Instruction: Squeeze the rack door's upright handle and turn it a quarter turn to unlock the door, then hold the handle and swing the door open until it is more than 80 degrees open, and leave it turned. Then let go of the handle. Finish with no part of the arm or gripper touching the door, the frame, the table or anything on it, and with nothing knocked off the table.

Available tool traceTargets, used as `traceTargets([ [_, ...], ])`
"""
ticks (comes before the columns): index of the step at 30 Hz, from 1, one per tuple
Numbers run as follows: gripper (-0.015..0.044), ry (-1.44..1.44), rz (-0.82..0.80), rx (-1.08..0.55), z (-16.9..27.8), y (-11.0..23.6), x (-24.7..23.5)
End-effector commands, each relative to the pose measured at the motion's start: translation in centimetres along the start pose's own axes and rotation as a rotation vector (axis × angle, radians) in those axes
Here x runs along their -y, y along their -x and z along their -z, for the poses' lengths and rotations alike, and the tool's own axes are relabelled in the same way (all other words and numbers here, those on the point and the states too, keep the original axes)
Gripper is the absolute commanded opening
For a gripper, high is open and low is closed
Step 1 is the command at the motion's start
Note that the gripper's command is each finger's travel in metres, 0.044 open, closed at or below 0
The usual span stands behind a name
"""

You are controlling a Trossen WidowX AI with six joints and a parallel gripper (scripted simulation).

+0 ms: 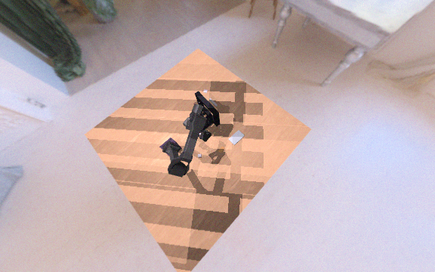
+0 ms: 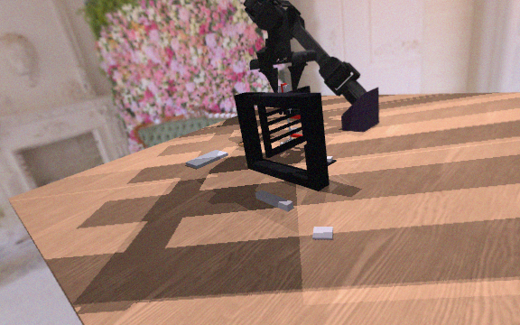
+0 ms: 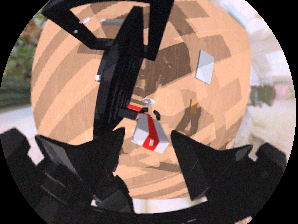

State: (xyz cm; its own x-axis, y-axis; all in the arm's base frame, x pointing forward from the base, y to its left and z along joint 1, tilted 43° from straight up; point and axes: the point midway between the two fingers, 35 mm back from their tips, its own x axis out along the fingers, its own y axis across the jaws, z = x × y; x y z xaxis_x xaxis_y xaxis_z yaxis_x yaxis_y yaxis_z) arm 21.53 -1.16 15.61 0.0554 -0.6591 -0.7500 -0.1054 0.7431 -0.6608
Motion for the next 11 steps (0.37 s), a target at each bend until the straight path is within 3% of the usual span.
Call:
traceTargets([
  [1,0.0289,0.008,-0.016,0.028,0.0,1.0,0.1],
  [11,0.0289,0.034,-0.037,0.075,0.1,2.7,0.1],
])
